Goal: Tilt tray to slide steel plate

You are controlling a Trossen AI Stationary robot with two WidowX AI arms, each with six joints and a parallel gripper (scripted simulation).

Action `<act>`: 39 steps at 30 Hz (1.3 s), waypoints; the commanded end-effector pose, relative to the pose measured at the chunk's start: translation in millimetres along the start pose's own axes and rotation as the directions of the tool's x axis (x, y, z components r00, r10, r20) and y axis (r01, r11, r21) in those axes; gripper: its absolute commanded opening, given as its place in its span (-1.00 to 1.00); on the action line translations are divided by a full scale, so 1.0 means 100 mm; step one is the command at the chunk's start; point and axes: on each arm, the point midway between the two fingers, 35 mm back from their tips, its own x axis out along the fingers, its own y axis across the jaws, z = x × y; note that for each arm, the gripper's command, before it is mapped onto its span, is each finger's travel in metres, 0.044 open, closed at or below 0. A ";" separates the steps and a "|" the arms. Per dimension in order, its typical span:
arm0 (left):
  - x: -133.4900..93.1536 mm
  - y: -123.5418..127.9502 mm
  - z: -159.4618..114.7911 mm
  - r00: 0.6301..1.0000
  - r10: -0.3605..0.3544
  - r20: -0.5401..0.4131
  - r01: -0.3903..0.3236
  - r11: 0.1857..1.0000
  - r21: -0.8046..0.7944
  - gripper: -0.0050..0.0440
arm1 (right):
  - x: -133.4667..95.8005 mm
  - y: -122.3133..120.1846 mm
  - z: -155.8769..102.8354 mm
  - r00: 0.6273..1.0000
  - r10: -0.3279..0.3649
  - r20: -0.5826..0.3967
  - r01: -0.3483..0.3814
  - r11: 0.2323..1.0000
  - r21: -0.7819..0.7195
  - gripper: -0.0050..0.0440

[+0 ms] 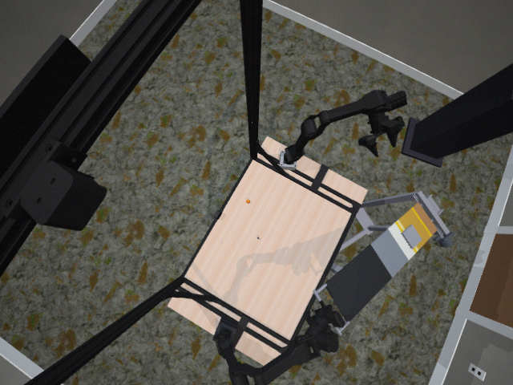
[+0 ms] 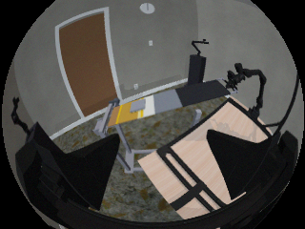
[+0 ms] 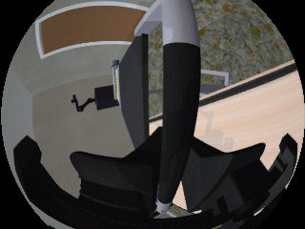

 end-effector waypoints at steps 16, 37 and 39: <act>0.00 0.00 0.00 1.000 0.000 0.000 0.000 1.000 0.000 1.00 | -0.19 0.31 0.02 0.997 0.083 0.006 -0.083 0.997 -0.001 -0.80; 0.00 0.00 0.00 1.000 0.000 0.000 0.000 1.000 0.000 1.00 | -0.25 0.45 0.02 0.993 0.114 0.006 -0.114 0.993 -0.001 -0.80; 0.00 0.00 0.00 1.000 0.000 0.000 0.000 1.000 0.000 1.00 | -0.25 0.47 0.02 0.993 0.118 0.006 -0.118 0.993 -0.002 -0.80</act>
